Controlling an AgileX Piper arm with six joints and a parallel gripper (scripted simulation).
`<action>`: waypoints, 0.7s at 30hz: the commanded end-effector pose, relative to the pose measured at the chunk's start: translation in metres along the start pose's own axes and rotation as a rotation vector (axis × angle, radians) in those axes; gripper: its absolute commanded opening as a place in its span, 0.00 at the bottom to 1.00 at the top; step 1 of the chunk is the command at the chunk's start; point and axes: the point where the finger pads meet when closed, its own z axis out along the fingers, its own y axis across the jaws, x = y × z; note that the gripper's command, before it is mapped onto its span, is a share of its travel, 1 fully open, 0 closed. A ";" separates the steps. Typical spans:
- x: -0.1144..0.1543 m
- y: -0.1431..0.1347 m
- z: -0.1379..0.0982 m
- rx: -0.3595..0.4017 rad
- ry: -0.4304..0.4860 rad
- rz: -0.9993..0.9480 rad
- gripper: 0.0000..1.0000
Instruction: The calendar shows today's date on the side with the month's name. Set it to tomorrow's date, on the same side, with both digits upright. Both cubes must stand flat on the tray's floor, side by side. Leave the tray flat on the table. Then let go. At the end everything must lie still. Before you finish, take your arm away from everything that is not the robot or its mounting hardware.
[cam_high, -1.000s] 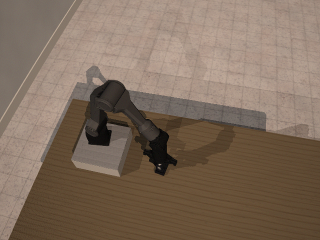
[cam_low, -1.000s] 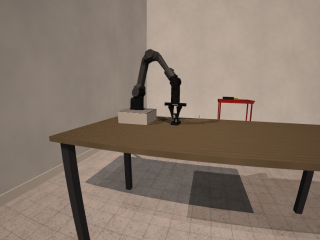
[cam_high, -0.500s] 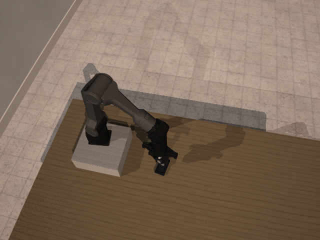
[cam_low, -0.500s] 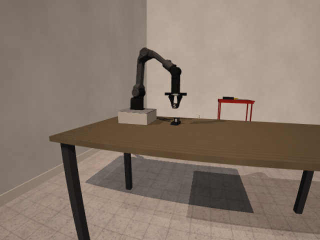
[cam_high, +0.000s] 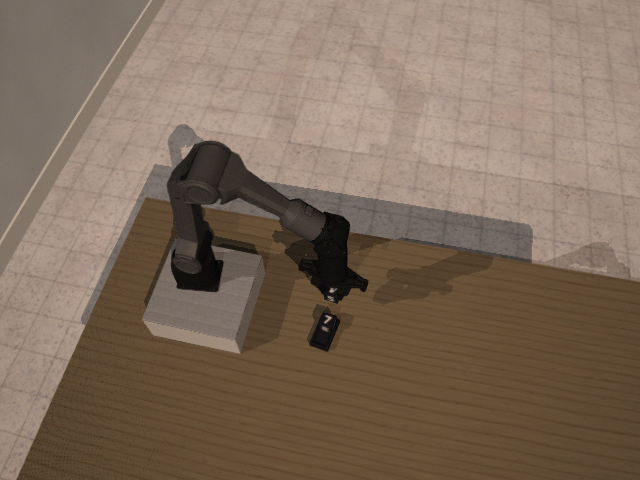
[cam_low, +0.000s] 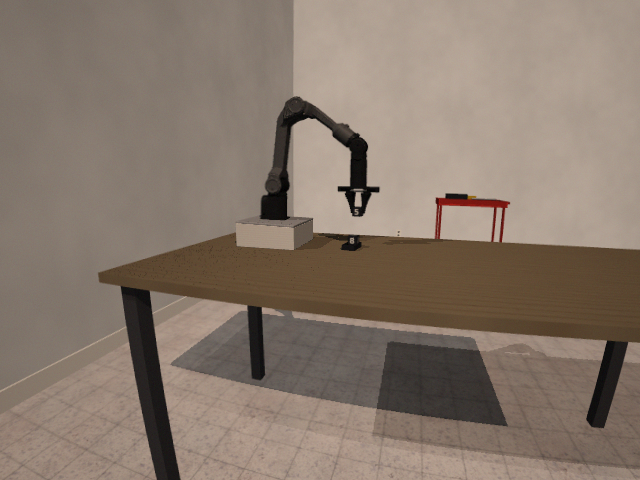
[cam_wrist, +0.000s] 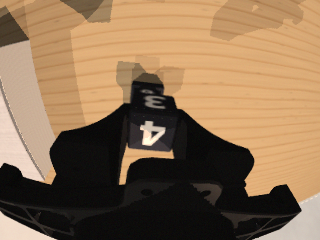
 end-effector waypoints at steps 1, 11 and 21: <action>-0.045 0.000 0.005 0.000 0.008 0.001 0.38; -0.062 0.004 0.005 0.000 0.007 0.002 0.38; -0.061 0.005 0.010 -0.004 0.009 0.001 0.38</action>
